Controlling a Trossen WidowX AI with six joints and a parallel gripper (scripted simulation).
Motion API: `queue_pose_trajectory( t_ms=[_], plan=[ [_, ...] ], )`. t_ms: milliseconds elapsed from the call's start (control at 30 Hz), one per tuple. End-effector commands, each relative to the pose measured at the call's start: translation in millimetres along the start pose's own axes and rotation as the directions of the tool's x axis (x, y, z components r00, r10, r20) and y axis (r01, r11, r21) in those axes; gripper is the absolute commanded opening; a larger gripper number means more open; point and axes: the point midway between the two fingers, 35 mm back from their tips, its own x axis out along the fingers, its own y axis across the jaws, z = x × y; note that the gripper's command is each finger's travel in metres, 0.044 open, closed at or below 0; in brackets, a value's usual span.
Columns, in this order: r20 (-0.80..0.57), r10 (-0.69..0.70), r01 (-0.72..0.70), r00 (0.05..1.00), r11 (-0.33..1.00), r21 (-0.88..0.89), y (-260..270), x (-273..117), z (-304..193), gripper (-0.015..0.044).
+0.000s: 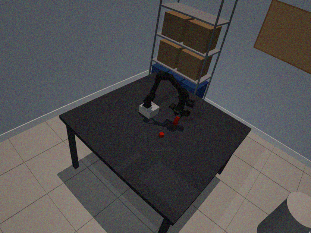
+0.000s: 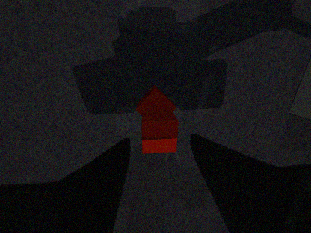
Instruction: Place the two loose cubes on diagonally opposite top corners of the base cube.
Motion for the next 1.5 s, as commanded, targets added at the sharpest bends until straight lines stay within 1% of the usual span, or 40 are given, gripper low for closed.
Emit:
queue_pose_trajectory(
  t_ms=[0,167,367,567,800,967,1133,1300,1467],
  plan=[
    [-0.001,-0.001,0.0,1.0,0.995,-0.102,2.9,-1.7,9.8,0.0265],
    [-0.002,0.001,-0.001,1.0,0.951,-0.309,7.7,-5.5,28.3,0.0265],
    [-0.001,0.003,-0.003,1.0,0.842,-0.539,11.8,-10.1,51.1,0.0265],
    [-0.001,0.005,-0.004,1.0,0.679,-0.734,14.2,-14.7,74.3,0.0265],
    [0.0,0.008,-0.003,1.0,0.435,-0.901,14.6,-20.3,101.8,0.0265],
    [0.002,0.01,-0.001,1.0,0.235,-0.972,13.3,-24.3,121.5,0.0265],
    [0.003,0.011,0.003,1.0,0.025,-1.0,10.8,-28.4,141.2,0.0265],
    [0.005,0.013,0.008,1.0,-0.187,-0.982,7.0,-32.5,160.7,0.0265],
    [0.009,0.011,0.012,1.0,-0.393,-0.919,2.1,-36.3,179.4,0.0265]
  ],
)
